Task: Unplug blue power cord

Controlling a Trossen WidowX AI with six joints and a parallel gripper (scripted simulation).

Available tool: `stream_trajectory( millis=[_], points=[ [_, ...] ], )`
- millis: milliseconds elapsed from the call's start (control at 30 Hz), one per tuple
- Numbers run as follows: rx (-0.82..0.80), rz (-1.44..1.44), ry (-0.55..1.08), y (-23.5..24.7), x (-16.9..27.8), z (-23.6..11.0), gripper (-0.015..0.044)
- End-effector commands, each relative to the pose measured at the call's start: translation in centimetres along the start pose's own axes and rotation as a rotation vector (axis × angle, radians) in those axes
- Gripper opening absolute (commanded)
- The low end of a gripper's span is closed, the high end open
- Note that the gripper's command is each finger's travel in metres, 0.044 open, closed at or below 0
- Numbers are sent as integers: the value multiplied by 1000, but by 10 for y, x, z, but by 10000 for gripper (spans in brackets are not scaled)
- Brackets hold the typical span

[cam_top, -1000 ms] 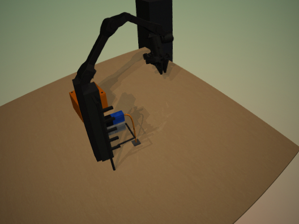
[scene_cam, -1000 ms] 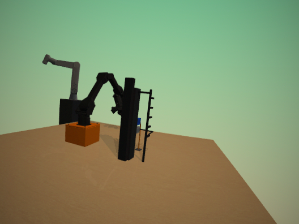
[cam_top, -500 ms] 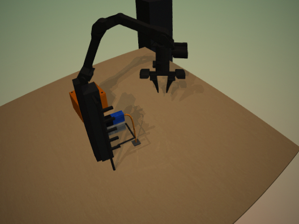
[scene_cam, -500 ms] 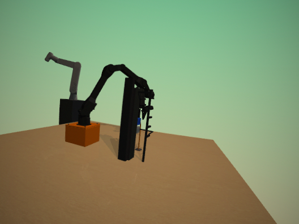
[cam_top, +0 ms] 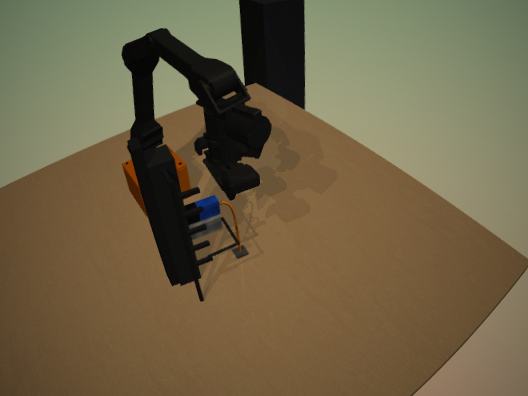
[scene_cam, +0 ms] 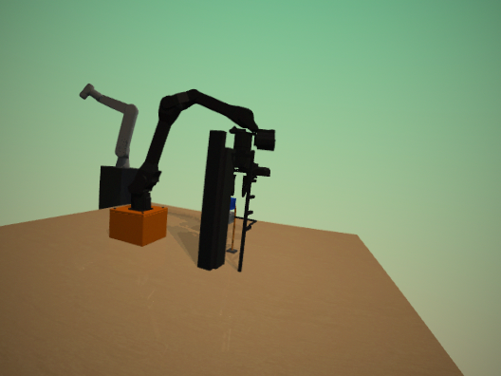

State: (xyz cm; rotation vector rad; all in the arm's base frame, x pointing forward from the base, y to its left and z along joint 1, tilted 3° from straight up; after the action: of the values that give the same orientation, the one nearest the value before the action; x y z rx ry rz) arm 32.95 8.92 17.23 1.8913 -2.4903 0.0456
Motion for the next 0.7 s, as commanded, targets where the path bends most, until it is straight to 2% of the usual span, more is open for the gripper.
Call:
stream_trajectory(
  millis=[0,667],
  points=[
    [-23,18,-10,4,-1,2,160],
    [-22,18,-7,-2,26,2,160]
  ],
)
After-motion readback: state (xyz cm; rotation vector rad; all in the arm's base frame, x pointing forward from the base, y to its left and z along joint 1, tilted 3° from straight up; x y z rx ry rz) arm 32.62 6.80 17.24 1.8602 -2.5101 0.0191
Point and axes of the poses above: the point midway between the two fingers, 35 mm back from their tips, its own z axis out along the fingers, its own y axis across the jaws, x = y × z, the point moved 6 cm from there along -z, back along the fingers, and after that the axes turned 13 degrees about z, right-handed, at the moved point
